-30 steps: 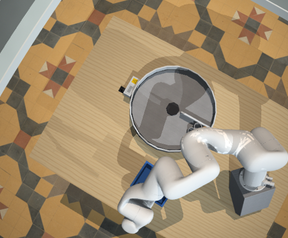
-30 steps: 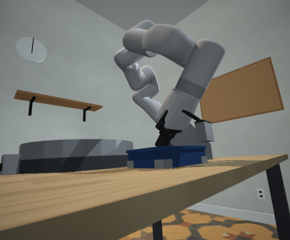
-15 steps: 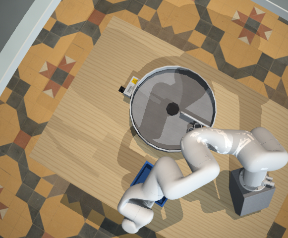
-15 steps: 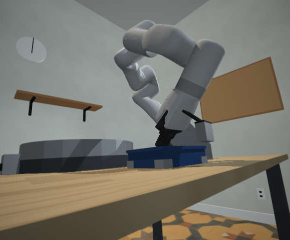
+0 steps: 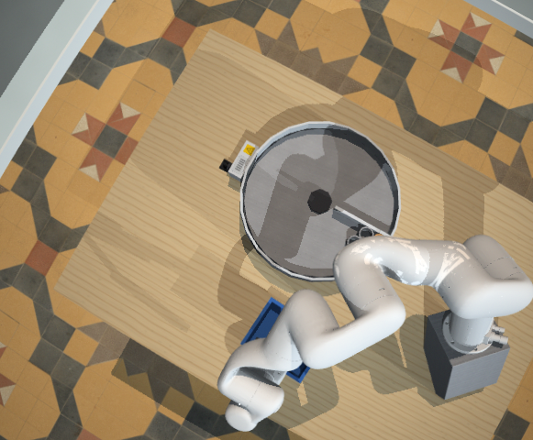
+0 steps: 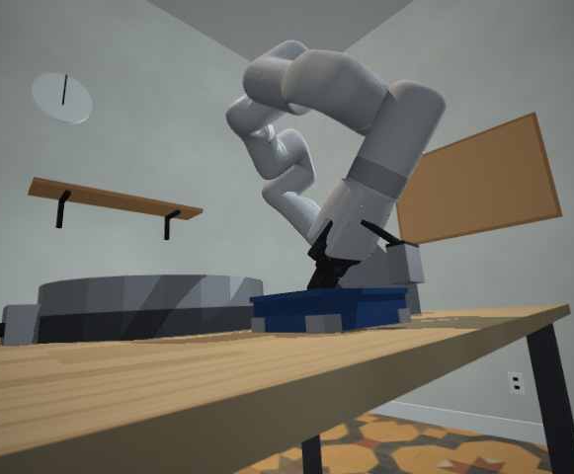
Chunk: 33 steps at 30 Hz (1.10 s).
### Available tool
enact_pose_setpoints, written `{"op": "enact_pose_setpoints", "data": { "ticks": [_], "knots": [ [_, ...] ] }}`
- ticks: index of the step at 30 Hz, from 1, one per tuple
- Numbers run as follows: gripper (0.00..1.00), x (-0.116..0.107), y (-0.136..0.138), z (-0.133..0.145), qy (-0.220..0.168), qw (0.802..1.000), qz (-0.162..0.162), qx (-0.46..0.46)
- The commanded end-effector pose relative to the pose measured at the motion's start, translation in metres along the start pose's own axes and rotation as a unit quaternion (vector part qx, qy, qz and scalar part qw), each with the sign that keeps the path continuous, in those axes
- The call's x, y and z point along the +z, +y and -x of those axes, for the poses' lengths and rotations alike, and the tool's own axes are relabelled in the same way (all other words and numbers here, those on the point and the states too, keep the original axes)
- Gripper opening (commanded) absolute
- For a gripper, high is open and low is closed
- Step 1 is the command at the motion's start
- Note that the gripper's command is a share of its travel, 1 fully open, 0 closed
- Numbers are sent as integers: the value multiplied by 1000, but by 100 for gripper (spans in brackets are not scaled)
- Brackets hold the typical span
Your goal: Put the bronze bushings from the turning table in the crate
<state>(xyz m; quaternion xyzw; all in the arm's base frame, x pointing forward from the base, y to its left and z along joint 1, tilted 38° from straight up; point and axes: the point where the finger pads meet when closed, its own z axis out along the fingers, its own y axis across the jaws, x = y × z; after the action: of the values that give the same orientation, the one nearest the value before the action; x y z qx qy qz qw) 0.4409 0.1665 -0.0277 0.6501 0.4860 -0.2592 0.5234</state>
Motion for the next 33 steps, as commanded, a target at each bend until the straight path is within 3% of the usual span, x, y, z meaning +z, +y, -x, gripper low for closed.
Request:
{"op": "enact_pose_setpoints", "data": {
  "ticks": [1,19,20,33],
  "knots": [
    [0,-1,1,0,2,1000,1,1],
    [0,-1,1,-1,2,1000,1,1],
    [11,-1,1,-1,2,1000,1,1],
    [11,-1,1,-1,2,1000,1,1]
  ]
}}
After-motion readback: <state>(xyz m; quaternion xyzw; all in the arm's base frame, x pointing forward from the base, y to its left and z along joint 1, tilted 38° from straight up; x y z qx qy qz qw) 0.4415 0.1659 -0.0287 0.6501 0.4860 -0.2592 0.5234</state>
